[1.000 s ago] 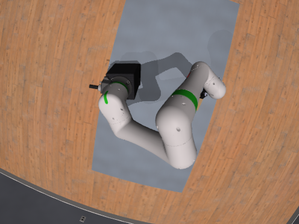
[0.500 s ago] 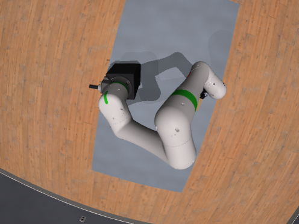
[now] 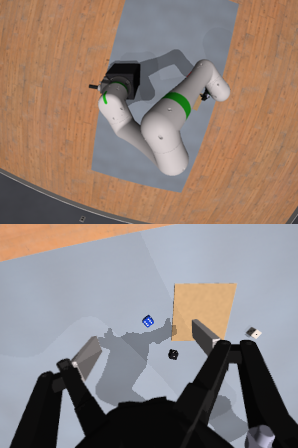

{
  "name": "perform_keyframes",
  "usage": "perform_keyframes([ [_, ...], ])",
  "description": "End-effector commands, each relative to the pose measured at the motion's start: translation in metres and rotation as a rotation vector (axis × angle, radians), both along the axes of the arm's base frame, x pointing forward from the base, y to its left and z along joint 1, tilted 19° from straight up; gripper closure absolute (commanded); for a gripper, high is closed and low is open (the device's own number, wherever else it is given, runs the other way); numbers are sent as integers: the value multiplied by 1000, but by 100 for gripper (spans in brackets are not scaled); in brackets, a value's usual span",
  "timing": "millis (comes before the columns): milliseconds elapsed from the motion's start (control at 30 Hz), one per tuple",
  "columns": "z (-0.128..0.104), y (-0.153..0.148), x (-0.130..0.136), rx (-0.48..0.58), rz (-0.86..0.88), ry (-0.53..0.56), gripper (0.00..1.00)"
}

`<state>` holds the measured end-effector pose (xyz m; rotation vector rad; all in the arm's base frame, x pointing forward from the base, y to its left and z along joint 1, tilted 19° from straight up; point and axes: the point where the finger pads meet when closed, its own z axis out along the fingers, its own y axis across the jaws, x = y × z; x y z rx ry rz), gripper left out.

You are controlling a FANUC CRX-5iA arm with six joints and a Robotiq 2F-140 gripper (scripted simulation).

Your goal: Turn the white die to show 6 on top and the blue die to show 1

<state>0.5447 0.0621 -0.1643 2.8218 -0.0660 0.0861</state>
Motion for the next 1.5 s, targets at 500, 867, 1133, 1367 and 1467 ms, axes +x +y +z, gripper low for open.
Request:
perform_keyframes([
  [500, 32, -45, -8, 8, -118, -39, 0],
  [867, 62, -151, -44, 24, -386, -128, 0],
  [1133, 81, -230, -95, 34, -616, -204, 0],
  [1367, 85, -247, -110, 36, -673, -223, 0],
  [1467, 85, -247, -110, 36, -673, -223, 0],
])
